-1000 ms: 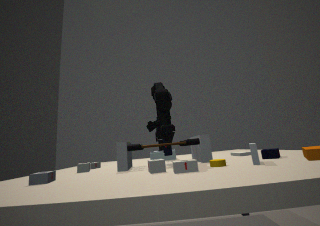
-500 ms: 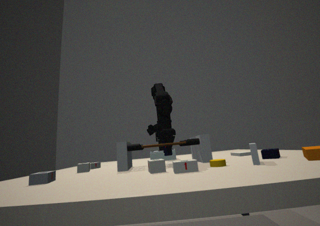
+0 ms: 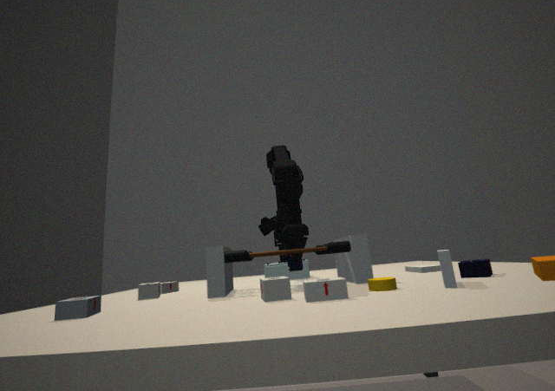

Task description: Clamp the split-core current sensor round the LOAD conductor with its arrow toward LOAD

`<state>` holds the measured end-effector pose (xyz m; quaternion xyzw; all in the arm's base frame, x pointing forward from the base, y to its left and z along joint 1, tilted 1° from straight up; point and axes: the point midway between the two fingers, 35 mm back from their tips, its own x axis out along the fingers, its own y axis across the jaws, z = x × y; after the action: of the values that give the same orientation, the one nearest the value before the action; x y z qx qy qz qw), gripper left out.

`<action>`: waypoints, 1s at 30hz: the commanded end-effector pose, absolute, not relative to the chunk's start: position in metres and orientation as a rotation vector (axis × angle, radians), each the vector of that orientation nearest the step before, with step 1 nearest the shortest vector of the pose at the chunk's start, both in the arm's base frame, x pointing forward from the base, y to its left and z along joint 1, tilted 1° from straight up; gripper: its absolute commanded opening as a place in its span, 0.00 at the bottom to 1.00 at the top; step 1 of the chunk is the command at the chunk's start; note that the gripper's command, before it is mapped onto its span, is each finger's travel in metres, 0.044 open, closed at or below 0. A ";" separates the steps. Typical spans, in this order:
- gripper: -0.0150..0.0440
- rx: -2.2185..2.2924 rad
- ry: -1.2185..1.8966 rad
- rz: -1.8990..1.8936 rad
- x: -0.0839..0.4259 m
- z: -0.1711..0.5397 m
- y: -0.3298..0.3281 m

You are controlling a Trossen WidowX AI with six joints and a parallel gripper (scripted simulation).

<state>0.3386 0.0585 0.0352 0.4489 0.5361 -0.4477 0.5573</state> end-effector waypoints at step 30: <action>0.25 1.060 1.264 -1.056 0.339 0.036 0.059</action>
<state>0.3386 0.0585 0.0352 0.4490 0.5361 -0.4477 0.5573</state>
